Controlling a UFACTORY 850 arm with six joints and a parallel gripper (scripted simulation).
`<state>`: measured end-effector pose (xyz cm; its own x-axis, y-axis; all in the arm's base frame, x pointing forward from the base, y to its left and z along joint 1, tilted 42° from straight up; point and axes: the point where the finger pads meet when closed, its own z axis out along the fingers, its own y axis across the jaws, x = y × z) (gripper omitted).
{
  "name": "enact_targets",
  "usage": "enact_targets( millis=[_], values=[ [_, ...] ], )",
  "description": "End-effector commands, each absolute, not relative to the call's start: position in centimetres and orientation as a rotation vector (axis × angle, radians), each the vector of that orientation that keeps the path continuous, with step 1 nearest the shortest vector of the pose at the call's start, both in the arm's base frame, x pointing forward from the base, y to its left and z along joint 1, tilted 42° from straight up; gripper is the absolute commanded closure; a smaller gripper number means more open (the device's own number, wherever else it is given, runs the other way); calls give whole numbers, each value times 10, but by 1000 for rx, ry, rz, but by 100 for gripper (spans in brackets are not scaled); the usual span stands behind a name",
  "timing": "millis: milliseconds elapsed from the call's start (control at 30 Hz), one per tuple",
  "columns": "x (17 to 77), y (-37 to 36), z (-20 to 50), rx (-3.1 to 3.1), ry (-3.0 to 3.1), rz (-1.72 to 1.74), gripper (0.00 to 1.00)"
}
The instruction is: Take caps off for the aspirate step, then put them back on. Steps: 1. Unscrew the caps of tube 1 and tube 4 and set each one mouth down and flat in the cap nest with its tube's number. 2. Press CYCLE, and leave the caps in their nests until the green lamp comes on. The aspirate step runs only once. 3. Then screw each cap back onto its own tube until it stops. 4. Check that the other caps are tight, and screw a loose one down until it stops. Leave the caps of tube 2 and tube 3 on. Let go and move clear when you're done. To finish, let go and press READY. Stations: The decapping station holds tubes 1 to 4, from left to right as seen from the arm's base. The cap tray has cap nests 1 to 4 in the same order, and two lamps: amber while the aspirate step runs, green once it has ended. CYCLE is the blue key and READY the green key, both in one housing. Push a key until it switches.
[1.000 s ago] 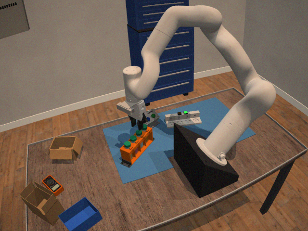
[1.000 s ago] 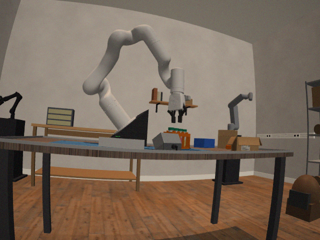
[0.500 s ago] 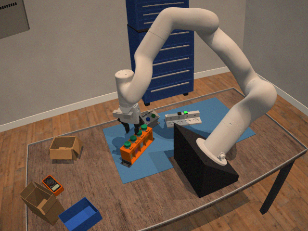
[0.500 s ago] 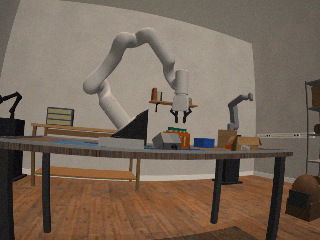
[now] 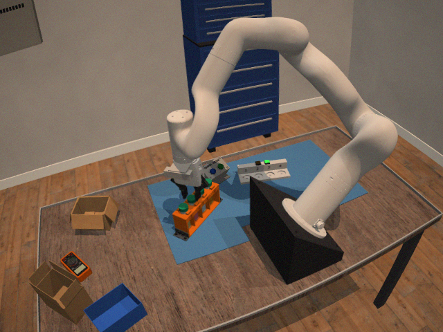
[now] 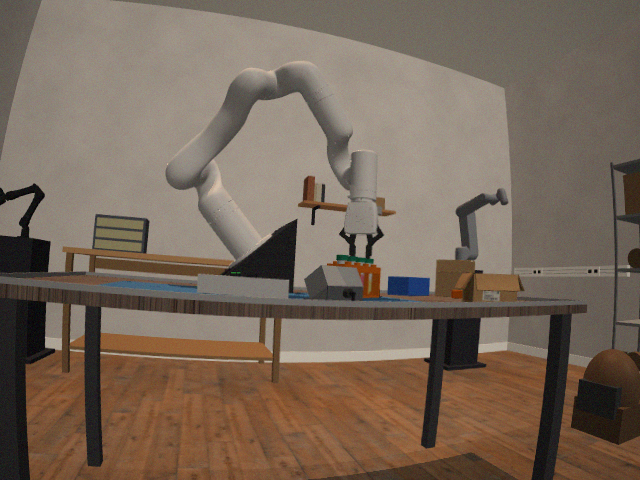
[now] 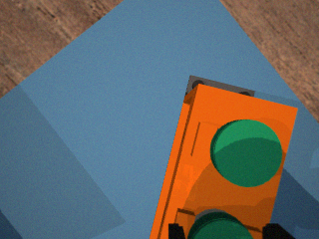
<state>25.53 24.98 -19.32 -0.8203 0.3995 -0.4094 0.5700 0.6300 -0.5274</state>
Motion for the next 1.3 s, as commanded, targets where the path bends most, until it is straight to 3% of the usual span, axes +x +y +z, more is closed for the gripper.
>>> enact_targets(
  millis=[0, 933, 967, 1267],
  values=[
    [256, 251, -194, 790, 2601, -966, 54],
    [257, 244, -201, 790, 2600, -966, 54],
    [257, 244, -201, 790, 2600, -966, 100],
    [257, 244, -201, 790, 2600, -966, 100]
  ],
)
